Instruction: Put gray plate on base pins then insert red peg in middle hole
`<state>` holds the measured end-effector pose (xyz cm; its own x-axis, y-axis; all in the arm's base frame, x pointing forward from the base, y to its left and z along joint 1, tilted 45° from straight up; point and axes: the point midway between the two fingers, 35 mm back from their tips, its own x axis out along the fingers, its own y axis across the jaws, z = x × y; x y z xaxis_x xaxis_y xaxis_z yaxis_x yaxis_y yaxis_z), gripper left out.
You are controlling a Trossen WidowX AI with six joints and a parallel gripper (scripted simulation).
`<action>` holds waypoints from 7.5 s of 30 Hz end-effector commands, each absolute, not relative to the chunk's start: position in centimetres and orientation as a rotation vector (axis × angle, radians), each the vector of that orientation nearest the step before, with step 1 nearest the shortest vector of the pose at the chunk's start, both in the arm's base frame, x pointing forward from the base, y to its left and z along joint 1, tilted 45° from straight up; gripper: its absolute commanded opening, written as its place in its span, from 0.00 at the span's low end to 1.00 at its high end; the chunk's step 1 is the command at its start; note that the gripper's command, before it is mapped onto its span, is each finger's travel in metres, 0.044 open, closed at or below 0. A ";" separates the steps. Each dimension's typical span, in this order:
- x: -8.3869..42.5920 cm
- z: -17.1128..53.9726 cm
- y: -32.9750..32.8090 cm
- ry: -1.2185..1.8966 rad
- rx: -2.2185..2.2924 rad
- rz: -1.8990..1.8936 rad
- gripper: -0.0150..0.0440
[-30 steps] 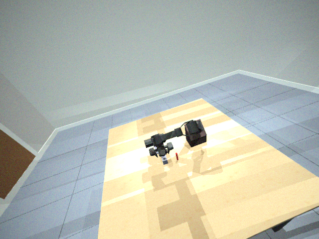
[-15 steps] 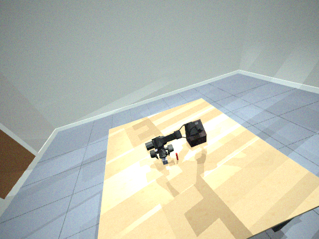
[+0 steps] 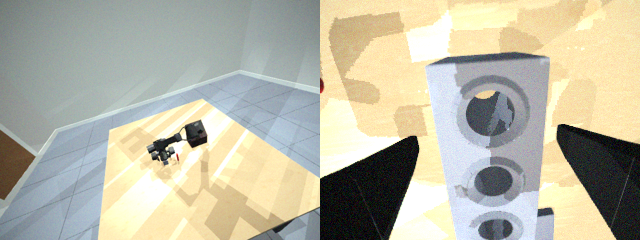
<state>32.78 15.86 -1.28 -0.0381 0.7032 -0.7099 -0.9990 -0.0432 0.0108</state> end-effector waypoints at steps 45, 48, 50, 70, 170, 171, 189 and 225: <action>33.6 3.2 11.6 0.632 -0.631 1.526 0.25; 33.6 4.0 11.0 0.631 -0.631 1.525 0.25; 33.7 4.4 10.6 0.630 -0.631 1.525 0.25; 33.2 8.9 7.2 0.620 -0.625 1.524 0.25; 35.4 -8.9 3.4 0.559 -0.693 1.554 0.25; 35.4 -9.0 3.5 0.559 -0.693 1.554 0.25; 35.4 -10.2 4.6 0.560 -0.700 1.556 0.25; 36.0 -1.9 -3.8 0.563 -0.696 1.553 1.00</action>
<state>36.17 -2.41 -3.50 -0.0277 0.6973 -0.7162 -0.9946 -0.0906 -0.0498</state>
